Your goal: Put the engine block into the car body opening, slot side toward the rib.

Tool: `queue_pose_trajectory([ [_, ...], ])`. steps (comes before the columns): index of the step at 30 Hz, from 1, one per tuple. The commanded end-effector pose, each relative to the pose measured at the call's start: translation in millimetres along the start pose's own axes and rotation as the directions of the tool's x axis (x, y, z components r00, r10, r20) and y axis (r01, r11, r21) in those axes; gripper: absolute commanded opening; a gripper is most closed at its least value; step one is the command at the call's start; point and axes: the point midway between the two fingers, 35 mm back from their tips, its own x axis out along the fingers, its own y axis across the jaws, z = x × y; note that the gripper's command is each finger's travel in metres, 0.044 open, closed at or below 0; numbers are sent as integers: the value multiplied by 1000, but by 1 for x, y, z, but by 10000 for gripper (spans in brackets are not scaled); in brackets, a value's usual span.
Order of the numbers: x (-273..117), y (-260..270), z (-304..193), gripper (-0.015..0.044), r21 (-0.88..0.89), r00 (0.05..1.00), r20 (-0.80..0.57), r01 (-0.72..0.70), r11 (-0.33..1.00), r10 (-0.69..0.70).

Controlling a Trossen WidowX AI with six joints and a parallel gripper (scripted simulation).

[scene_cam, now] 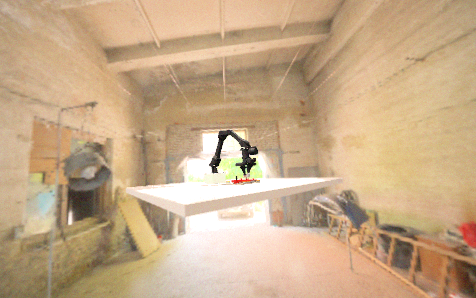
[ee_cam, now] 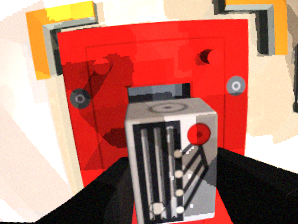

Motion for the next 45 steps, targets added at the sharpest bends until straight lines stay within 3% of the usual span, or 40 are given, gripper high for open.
queue_pose_trajectory([
  [1, -1, 1, 2, 159, 12, 1000, 6, 2, 1000, -2],
  [21, -1, 0, 2, 159, 51, 1000, 6, 1, 999, -2],
  [28, -2, 0, 3, 159, -42, 1000, 6, 2, 999, -2],
  [39, -2, 0, 3, 159, -46, 1000, 6, 2, 999, -2],
  [45, -2, 0, 3, 159, 39, 1000, 6, 1, 999, -2],
])
